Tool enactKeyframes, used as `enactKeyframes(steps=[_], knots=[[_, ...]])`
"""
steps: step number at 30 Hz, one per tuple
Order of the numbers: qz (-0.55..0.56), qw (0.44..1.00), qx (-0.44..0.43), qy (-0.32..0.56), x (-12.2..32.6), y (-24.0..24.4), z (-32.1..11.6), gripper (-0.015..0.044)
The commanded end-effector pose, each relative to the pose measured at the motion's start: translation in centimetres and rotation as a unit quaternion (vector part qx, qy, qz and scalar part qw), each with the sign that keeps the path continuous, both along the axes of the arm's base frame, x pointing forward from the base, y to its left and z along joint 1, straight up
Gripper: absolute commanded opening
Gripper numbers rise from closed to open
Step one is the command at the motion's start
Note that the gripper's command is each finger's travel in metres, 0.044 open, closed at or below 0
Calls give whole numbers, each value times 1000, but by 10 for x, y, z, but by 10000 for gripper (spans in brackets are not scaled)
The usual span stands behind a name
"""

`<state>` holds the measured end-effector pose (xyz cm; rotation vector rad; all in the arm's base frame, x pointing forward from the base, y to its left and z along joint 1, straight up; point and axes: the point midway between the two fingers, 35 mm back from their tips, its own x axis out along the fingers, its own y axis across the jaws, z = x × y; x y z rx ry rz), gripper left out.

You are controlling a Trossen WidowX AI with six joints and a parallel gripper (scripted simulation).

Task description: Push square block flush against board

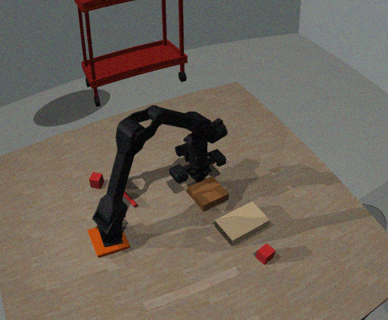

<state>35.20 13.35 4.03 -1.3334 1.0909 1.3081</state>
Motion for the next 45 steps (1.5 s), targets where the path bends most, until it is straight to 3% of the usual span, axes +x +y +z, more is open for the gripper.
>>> enactKeyframes(steps=[1,45], knots=[[1,1000,-1,-3,3,-6,1,0],[1,1000,-4,-4,17,-79,1,0]])
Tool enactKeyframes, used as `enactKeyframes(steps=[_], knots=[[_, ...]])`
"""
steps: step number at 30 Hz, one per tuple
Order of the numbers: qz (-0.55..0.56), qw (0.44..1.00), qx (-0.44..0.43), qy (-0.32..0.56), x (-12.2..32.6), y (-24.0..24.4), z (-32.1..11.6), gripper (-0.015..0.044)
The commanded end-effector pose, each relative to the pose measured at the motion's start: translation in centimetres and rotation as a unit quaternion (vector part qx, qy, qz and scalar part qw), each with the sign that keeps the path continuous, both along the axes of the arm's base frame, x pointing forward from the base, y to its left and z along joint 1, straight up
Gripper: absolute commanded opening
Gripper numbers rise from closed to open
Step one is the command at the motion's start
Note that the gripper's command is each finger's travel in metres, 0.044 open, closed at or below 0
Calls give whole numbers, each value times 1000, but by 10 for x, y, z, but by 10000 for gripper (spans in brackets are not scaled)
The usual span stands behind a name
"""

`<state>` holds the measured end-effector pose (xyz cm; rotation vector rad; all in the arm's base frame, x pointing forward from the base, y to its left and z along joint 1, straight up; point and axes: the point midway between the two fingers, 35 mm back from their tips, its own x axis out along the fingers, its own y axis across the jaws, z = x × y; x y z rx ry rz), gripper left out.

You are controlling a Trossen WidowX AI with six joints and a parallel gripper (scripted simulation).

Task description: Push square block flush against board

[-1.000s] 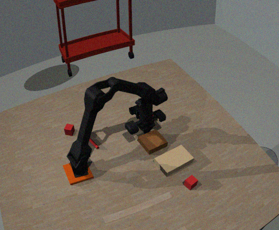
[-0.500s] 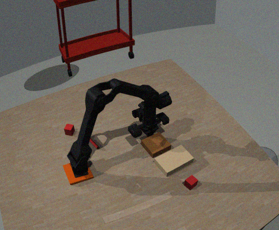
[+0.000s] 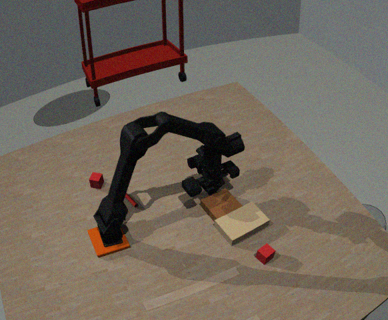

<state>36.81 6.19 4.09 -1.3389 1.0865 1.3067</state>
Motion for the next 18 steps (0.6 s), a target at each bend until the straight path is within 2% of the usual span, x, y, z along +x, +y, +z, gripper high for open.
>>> enactKeyframes(steps=[1,18], knots=[[-1,1000,-4,-2,1,-7,0,0],[-1,1000,-3,-2,-2,18,0,0]])
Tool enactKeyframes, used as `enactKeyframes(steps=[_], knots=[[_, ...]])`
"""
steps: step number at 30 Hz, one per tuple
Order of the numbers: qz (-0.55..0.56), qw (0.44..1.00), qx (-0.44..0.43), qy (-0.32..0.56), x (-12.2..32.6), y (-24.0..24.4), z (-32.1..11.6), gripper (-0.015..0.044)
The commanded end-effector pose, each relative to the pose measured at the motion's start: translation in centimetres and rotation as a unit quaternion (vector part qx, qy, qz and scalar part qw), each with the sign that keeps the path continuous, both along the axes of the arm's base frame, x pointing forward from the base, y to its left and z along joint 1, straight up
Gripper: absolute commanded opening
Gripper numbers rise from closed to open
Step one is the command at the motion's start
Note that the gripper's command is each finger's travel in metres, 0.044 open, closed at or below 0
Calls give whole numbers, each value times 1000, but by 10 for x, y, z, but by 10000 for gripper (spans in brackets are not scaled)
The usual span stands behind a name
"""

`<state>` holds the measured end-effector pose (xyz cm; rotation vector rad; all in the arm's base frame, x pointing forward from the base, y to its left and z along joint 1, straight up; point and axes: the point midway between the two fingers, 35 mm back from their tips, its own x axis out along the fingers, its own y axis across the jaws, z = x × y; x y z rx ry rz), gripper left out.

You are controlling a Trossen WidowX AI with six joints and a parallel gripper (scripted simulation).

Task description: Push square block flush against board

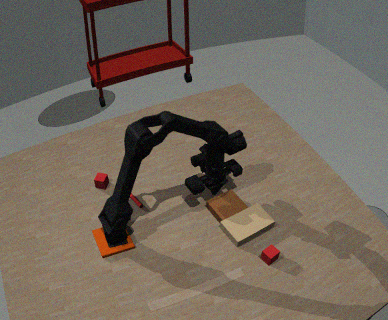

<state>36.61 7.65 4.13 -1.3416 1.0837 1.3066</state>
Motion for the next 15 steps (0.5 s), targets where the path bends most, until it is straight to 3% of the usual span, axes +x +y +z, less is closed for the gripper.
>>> enactKeyframes(steps=[1,15], knots=[[-2,1000,-3,-1,-1,5,0,0],[-2,1000,-2,0,-5,28,0,0]])
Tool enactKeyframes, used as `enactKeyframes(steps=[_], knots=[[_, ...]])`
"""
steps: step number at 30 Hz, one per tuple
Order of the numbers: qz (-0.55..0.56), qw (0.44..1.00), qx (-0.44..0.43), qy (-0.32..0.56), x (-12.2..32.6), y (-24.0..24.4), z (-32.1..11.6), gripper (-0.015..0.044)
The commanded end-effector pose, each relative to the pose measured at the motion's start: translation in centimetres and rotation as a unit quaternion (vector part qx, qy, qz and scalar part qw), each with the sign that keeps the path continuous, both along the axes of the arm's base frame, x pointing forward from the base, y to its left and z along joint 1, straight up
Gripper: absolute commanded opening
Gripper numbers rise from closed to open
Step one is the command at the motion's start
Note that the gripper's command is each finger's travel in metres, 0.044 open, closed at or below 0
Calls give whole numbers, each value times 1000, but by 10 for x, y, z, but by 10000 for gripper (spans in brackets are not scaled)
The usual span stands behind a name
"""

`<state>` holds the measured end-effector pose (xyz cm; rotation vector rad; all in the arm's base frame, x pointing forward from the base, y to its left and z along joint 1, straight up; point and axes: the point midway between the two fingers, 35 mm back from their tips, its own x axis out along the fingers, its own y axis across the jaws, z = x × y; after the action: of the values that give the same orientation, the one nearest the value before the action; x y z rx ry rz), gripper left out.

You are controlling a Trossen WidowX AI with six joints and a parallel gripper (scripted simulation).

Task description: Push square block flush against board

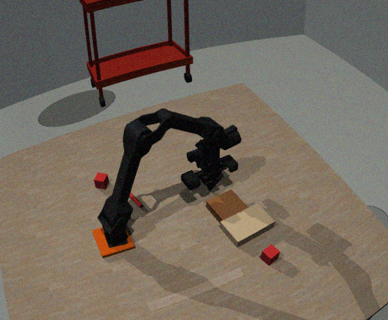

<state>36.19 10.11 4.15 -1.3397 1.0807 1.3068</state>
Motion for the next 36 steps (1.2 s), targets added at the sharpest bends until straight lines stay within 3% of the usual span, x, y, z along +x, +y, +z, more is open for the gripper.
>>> enactKeyframes(steps=[1,5,13,24,36], knots=[[0,1000,0,0,0,0,3,0],[-2,1000,-3,0,-2,0,52,0],[-12,1000,1,-3,1,0,53,0],[-199,980,7,0,31,-23,58,0],[-398,917,14,2,61,-53,60,0]])
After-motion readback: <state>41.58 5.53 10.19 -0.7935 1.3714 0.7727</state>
